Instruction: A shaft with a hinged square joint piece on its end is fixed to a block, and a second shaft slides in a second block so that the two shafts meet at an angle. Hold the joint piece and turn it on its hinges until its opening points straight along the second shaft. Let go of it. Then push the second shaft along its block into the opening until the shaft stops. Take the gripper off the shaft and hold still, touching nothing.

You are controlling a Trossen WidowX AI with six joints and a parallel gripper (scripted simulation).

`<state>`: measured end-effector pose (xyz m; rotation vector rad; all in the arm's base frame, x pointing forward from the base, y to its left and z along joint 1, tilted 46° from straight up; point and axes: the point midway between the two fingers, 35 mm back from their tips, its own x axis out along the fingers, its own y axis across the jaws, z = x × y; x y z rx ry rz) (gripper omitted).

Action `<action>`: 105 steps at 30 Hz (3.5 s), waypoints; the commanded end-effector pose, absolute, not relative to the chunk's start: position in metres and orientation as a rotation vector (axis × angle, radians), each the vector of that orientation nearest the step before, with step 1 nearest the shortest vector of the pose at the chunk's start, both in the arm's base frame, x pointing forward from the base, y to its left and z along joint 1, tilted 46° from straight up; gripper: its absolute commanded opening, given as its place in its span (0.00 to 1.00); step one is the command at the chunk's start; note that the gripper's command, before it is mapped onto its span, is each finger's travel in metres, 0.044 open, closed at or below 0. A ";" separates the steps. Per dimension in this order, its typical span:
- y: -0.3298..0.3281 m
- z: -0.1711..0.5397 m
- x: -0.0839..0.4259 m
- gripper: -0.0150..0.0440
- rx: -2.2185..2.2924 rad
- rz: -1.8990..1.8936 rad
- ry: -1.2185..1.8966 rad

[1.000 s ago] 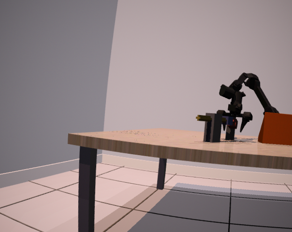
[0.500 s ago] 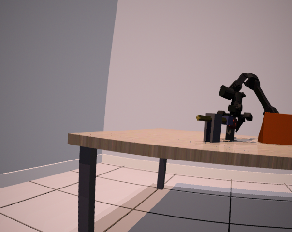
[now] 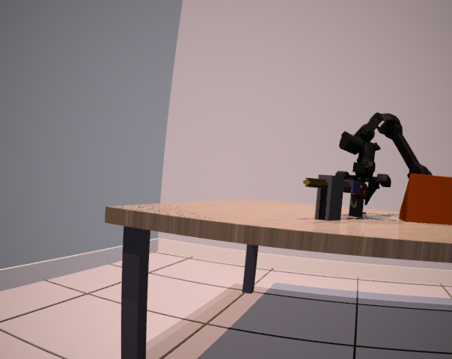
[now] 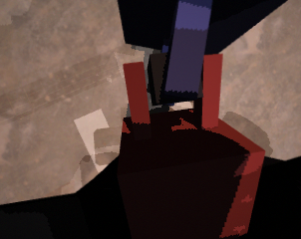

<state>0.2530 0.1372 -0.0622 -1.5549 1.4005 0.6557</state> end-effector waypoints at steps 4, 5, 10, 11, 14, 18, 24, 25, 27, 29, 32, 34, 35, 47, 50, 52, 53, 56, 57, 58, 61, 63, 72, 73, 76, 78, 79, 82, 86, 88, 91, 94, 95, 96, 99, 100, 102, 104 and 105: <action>0.137 -0.063 0.253 0.56 -1.560 0.656 1.401; 0.137 -0.063 0.253 0.56 -1.560 0.656 1.401; 0.137 -0.063 0.253 0.56 -1.560 0.656 1.401; 0.137 -0.063 0.253 0.56 -1.560 0.656 1.401; 0.137 -0.063 0.253 0.56 -1.560 0.656 1.401; 0.137 -0.063 0.253 0.56 -1.560 0.656 1.401; 0.137 -0.063 0.253 0.56 -1.560 0.656 1.401; 0.137 -0.063 0.253 0.56 -1.560 0.656 1.401; 0.137 -0.063 0.253 0.56 -1.560 0.656 1.401; 0.137 -0.063 0.253 0.56 -1.560 0.656 1.401; 0.137 -0.063 0.253 0.56 -1.560 0.656 1.401; 0.137 -0.063 0.253 0.56 -1.560 0.656 1.401; 0.137 -0.063 0.253 0.56 -1.560 0.656 1.401; 0.137 -0.063 0.253 0.56 -1.560 0.656 1.401; 0.137 -0.063 0.253 0.56 -1.560 0.656 1.401; 0.137 -0.063 0.253 0.56 -1.560 0.656 1.401; 0.137 -0.063 0.253 0.56 -1.560 0.656 1.401; 0.137 -0.063 0.253 0.56 -1.560 0.656 1.401; 0.137 -0.063 0.253 0.56 -1.560 0.656 1.401; 0.137 -0.063 0.253 0.56 -1.560 0.656 1.401; 0.137 -0.063 0.253 0.56 -1.560 0.656 1.401; 0.137 -0.063 0.253 0.56 -1.560 0.656 1.401; 0.137 -0.063 0.253 0.56 -1.560 0.656 1.401; 0.137 -0.063 0.253 0.56 -1.560 0.656 1.401; 0.137 -0.063 0.253 0.56 -1.560 0.656 1.401; 0.137 -0.062 0.253 0.50 -1.555 0.656 1.401; 0.137 -0.062 0.253 0.50 -1.555 0.656 1.401; 0.137 -0.062 0.253 0.50 -1.555 0.656 1.401; 0.137 -0.062 0.253 0.37 -1.555 0.656 1.401; 0.137 -0.062 0.253 0.28 -1.555 0.656 1.401; 0.137 -0.062 0.253 0.25 -1.555 0.656 1.401; 0.137 -0.062 0.253 0.25 -1.558 0.656 1.404; 0.137 -0.062 0.253 0.25 -1.564 0.656 1.408; 0.137 -0.061 0.253 0.25 -1.573 0.656 1.415; 0.138 -0.059 0.254 0.25 -1.609 0.656 1.442; 0.139 -0.058 0.255 0.25 -1.626 0.656 1.455; 0.139 -0.057 0.256 0.25 -1.658 0.656 1.477; 0.140 -0.055 0.256 0.25 -1.685 0.655 1.495; 0.140 -0.054 0.257 0.25 -1.698 0.655 1.504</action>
